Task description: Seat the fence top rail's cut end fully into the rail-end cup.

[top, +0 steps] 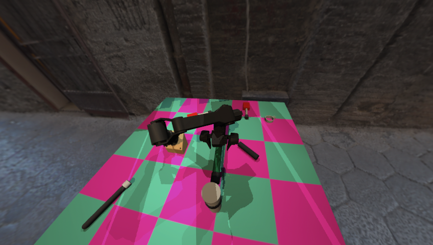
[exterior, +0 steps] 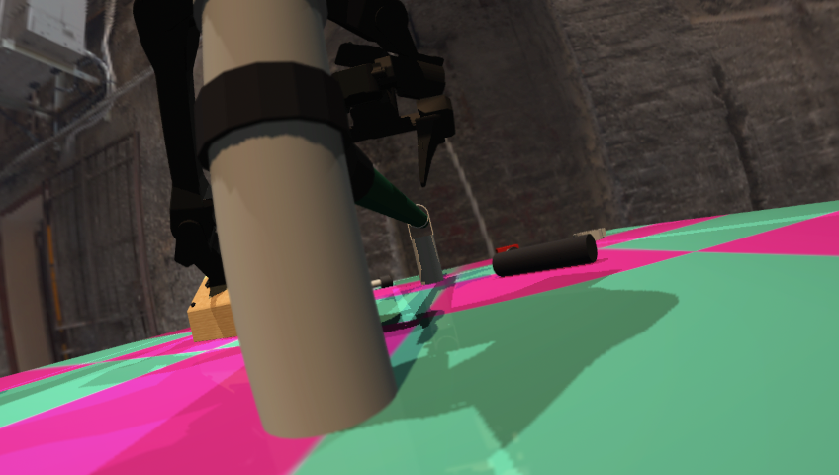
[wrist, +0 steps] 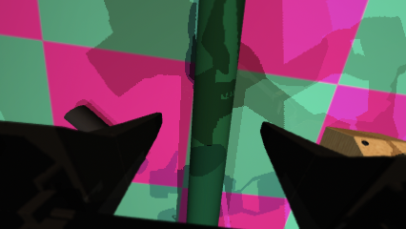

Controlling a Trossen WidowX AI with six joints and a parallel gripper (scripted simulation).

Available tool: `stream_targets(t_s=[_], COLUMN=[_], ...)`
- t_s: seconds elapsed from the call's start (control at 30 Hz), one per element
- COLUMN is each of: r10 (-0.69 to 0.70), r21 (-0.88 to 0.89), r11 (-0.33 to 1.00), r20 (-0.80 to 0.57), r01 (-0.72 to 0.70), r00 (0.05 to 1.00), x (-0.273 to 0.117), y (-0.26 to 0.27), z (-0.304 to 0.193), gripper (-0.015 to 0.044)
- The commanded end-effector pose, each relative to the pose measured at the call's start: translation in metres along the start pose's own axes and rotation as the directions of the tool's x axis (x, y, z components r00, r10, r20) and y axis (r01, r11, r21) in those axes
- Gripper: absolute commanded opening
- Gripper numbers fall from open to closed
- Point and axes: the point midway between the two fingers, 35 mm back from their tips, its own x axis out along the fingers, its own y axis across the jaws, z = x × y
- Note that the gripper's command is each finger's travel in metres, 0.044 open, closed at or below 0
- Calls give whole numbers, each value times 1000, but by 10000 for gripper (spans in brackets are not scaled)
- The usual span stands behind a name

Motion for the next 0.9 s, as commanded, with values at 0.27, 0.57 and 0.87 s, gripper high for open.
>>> stream_targets(t_s=[0.27,0.57,0.87], r10=[69,80,80], r21=[-44,-51,-51], r11=[997,995,995], r20=[-31,-36,-36], r01=[-71,-82,-82], r00=[997,996,996], x=[-46,-52,-52], y=[-4,-4,-4], z=[-10,-10,-10], gripper=[440,440,440])
